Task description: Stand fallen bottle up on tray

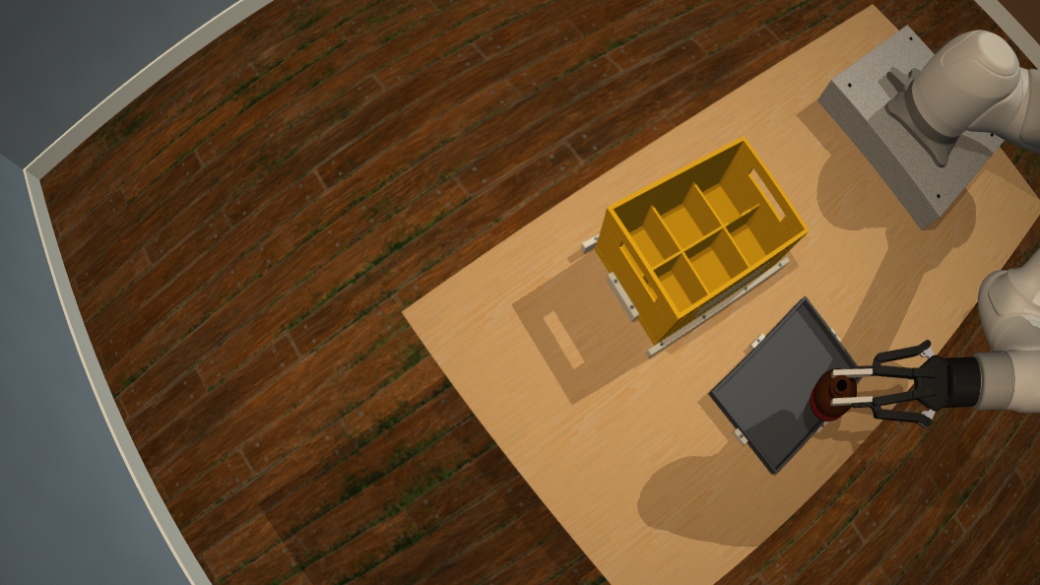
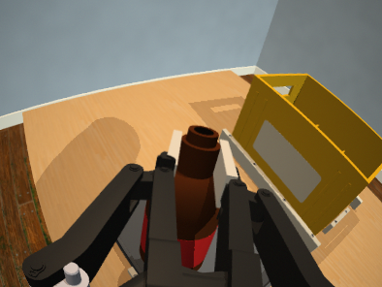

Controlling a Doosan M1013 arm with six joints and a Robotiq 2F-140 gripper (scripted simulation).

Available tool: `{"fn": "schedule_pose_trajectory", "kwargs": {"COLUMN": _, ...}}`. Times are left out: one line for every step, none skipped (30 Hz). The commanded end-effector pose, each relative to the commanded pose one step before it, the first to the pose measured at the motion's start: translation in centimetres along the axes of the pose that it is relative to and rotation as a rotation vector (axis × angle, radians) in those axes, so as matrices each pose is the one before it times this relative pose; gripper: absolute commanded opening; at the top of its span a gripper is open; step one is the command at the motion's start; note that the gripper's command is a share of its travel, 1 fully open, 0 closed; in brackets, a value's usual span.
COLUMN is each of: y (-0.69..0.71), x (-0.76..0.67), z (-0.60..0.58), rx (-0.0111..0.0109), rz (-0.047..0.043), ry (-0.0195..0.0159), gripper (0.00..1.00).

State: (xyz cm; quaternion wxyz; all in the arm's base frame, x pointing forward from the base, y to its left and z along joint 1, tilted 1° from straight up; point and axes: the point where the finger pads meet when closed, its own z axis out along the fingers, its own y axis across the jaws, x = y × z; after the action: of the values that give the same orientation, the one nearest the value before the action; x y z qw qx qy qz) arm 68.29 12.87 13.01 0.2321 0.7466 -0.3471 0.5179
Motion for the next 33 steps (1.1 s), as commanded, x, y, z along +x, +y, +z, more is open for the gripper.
{"fn": "schedule_pose_trajectory", "kwargs": {"y": 0.153, "x": -0.208, "z": -0.168, "rx": 0.00347, "rz": -0.00282, "ry": 0.00559, "gripper": 0.10}}
{"fn": "schedule_pose_trajectory", "kwargs": {"y": 0.028, "x": 0.009, "z": 0.025, "rx": 0.00000, "rz": 0.00000, "ry": 0.00000, "gripper": 0.10}}
{"fn": "schedule_pose_trajectory", "kwargs": {"y": 0.033, "x": 0.011, "z": 0.030, "rx": 0.00000, "rz": 0.00000, "ry": 0.00000, "gripper": 0.10}}
{"fn": "schedule_pose_trajectory", "kwargs": {"y": 0.038, "x": 0.012, "z": 0.034, "rx": 0.00000, "rz": 0.00000, "ry": 0.00000, "gripper": 0.10}}
{"fn": "schedule_pose_trajectory", "kwargs": {"y": 0.043, "x": 0.014, "z": 0.039, "rx": 0.00000, "rz": 0.00000, "ry": 0.00000, "gripper": 0.10}}
{"fn": "schedule_pose_trajectory", "kwargs": {"y": 0.048, "x": 0.015, "z": 0.043, "rx": 0.00000, "rz": 0.00000, "ry": 0.00000, "gripper": 0.10}}
{"fn": "schedule_pose_trajectory", "kwargs": {"y": 0.053, "x": 0.017, "z": 0.047, "rx": 0.00000, "rz": 0.00000, "ry": 0.00000, "gripper": 0.10}}
{"fn": "schedule_pose_trajectory", "kwargs": {"y": 0.057, "x": 0.018, "z": 0.051, "rx": 0.00000, "rz": 0.00000, "ry": 0.00000, "gripper": 0.10}}
{"fn": "schedule_pose_trajectory", "kwargs": {"y": 0.060, "x": 0.019, "z": 0.054, "rx": 0.00000, "rz": 0.00000, "ry": 0.00000, "gripper": 0.10}}
{"fn": "schedule_pose_trajectory", "kwargs": {"y": 0.000, "x": 0.000, "z": 0.000, "rx": 0.00000, "rz": 0.00000, "ry": 0.00000, "gripper": 0.10}}
{"fn": "schedule_pose_trajectory", "kwargs": {"y": 0.000, "x": 0.000, "z": 0.000, "rx": 0.00000, "rz": 0.00000, "ry": 0.00000, "gripper": 0.10}}
{"fn": "schedule_pose_trajectory", "kwargs": {"y": 0.064, "x": 0.020, "z": 0.057, "rx": 0.00000, "rz": 0.00000, "ry": 0.00000, "gripper": 0.10}}
{"fn": "schedule_pose_trajectory", "kwargs": {"y": 0.067, "x": 0.021, "z": 0.060, "rx": 0.00000, "rz": 0.00000, "ry": 0.00000, "gripper": 0.10}}
{"fn": "schedule_pose_trajectory", "kwargs": {"y": 0.069, "x": 0.022, "z": 0.062, "rx": 0.00000, "rz": 0.00000, "ry": 0.00000, "gripper": 0.10}}
{"fn": "schedule_pose_trajectory", "kwargs": {"y": 0.071, "x": 0.022, "z": 0.064, "rx": 0.00000, "rz": 0.00000, "ry": 0.00000, "gripper": 0.10}}
{"fn": "schedule_pose_trajectory", "kwargs": {"y": 0.072, "x": 0.023, "z": 0.065, "rx": 0.00000, "rz": 0.00000, "ry": 0.00000, "gripper": 0.10}}
{"fn": "schedule_pose_trajectory", "kwargs": {"y": 0.073, "x": 0.023, "z": 0.065, "rx": 0.00000, "rz": 0.00000, "ry": 0.00000, "gripper": 0.10}}
{"fn": "schedule_pose_trajectory", "kwargs": {"y": 0.073, "x": 0.023, "z": 0.066, "rx": 0.00000, "rz": 0.00000, "ry": 0.00000, "gripper": 0.10}}
{"fn": "schedule_pose_trajectory", "kwargs": {"y": 0.073, "x": 0.023, "z": 0.065, "rx": 0.00000, "rz": 0.00000, "ry": 0.00000, "gripper": 0.10}}
{"fn": "schedule_pose_trajectory", "kwargs": {"y": 0.072, "x": 0.023, "z": 0.064, "rx": 0.00000, "rz": 0.00000, "ry": 0.00000, "gripper": 0.10}}
{"fn": "schedule_pose_trajectory", "kwargs": {"y": 0.070, "x": 0.022, "z": 0.063, "rx": 0.00000, "rz": 0.00000, "ry": 0.00000, "gripper": 0.10}}
{"fn": "schedule_pose_trajectory", "kwargs": {"y": 0.068, "x": 0.022, "z": 0.061, "rx": 0.00000, "rz": 0.00000, "ry": 0.00000, "gripper": 0.10}}
{"fn": "schedule_pose_trajectory", "kwargs": {"y": 0.065, "x": 0.021, "z": 0.059, "rx": 0.00000, "rz": 0.00000, "ry": 0.00000, "gripper": 0.10}}
{"fn": "schedule_pose_trajectory", "kwargs": {"y": 0.063, "x": 0.020, "z": 0.056, "rx": 0.00000, "rz": 0.00000, "ry": 0.00000, "gripper": 0.10}}
{"fn": "schedule_pose_trajectory", "kwargs": {"y": 0.059, "x": 0.019, "z": 0.053, "rx": 0.00000, "rz": 0.00000, "ry": 0.00000, "gripper": 0.10}}
{"fn": "schedule_pose_trajectory", "kwargs": {"y": 0.055, "x": 0.018, "z": 0.049, "rx": 0.00000, "rz": 0.00000, "ry": 0.00000, "gripper": 0.10}}
{"fn": "schedule_pose_trajectory", "kwargs": {"y": 0.000, "x": 0.000, "z": 0.000, "rx": 0.00000, "rz": 0.00000, "ry": 0.00000, "gripper": 0.10}}
{"fn": "schedule_pose_trajectory", "kwargs": {"y": 0.000, "x": 0.000, "z": 0.000, "rx": 0.00000, "rz": 0.00000, "ry": 0.00000, "gripper": 0.10}}
{"fn": "schedule_pose_trajectory", "kwargs": {"y": 0.050, "x": 0.016, "z": 0.045, "rx": 0.00000, "rz": 0.00000, "ry": 0.00000, "gripper": 0.10}}
{"fn": "schedule_pose_trajectory", "kwargs": {"y": 0.046, "x": 0.015, "z": 0.041, "rx": 0.00000, "rz": 0.00000, "ry": 0.00000, "gripper": 0.10}}
{"fn": "schedule_pose_trajectory", "kwargs": {"y": 0.041, "x": 0.013, "z": 0.037, "rx": 0.00000, "rz": 0.00000, "ry": 0.00000, "gripper": 0.10}}
{"fn": "schedule_pose_trajectory", "kwargs": {"y": 0.037, "x": 0.012, "z": 0.033, "rx": 0.00000, "rz": 0.00000, "ry": 0.00000, "gripper": 0.10}}
{"fn": "schedule_pose_trajectory", "kwargs": {"y": 0.032, "x": 0.010, "z": 0.028, "rx": 0.00000, "rz": 0.00000, "ry": 0.00000, "gripper": 0.10}}
